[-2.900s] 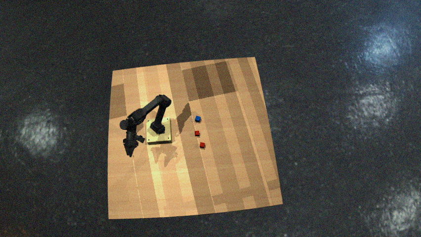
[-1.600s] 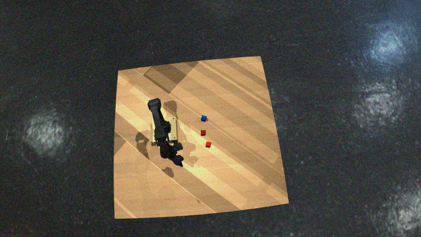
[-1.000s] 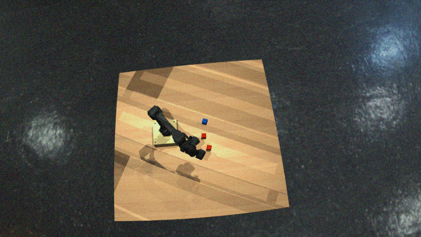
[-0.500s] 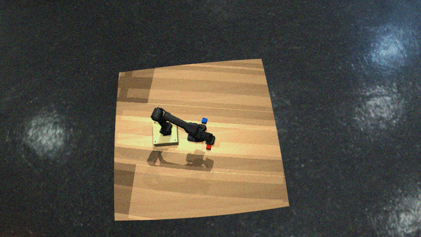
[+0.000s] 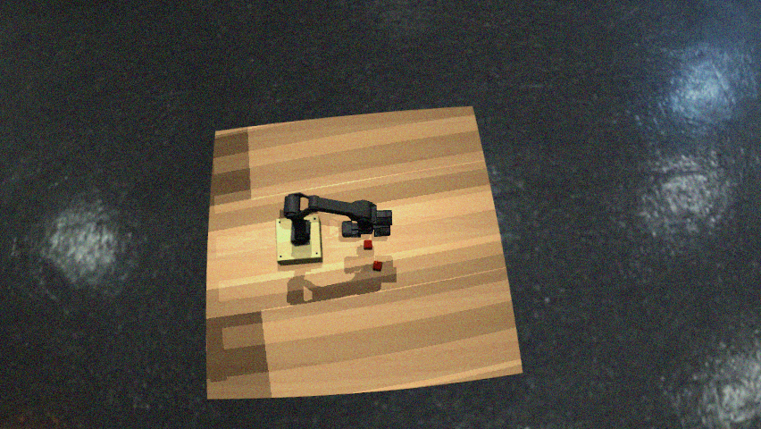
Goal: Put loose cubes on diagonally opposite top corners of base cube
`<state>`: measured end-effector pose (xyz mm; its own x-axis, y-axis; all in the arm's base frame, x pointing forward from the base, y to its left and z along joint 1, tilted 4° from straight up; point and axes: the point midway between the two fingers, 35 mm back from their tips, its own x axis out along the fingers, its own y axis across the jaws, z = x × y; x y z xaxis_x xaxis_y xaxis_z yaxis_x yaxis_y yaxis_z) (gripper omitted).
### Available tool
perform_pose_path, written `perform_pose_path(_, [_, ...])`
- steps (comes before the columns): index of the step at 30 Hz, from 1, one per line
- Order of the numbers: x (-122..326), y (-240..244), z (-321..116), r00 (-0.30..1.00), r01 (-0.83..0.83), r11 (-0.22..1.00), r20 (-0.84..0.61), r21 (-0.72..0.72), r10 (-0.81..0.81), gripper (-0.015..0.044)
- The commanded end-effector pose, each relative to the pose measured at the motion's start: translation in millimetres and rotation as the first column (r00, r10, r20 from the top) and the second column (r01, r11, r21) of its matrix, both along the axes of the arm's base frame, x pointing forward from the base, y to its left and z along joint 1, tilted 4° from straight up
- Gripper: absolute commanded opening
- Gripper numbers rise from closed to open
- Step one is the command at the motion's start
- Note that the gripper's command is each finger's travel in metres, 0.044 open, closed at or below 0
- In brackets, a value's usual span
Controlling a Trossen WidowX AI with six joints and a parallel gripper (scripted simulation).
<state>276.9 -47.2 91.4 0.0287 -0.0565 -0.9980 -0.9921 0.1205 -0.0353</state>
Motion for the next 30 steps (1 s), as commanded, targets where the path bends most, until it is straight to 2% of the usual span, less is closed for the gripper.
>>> perform_pose_path(1, [-1.6,3.2,-5.0,1.000,-0.003,1.000,-0.021,-0.011,0.003,0.0265])
perform_pose_path(8, [-1.3,-0.7,-63.8,1.000,-0.003,1.000,-0.021,-0.011,0.003,0.0265])
perform_pose_path(30, [-0.9,-3.0,-97.8,1.000,-0.003,1.000,-0.021,-0.011,0.003,0.0265])
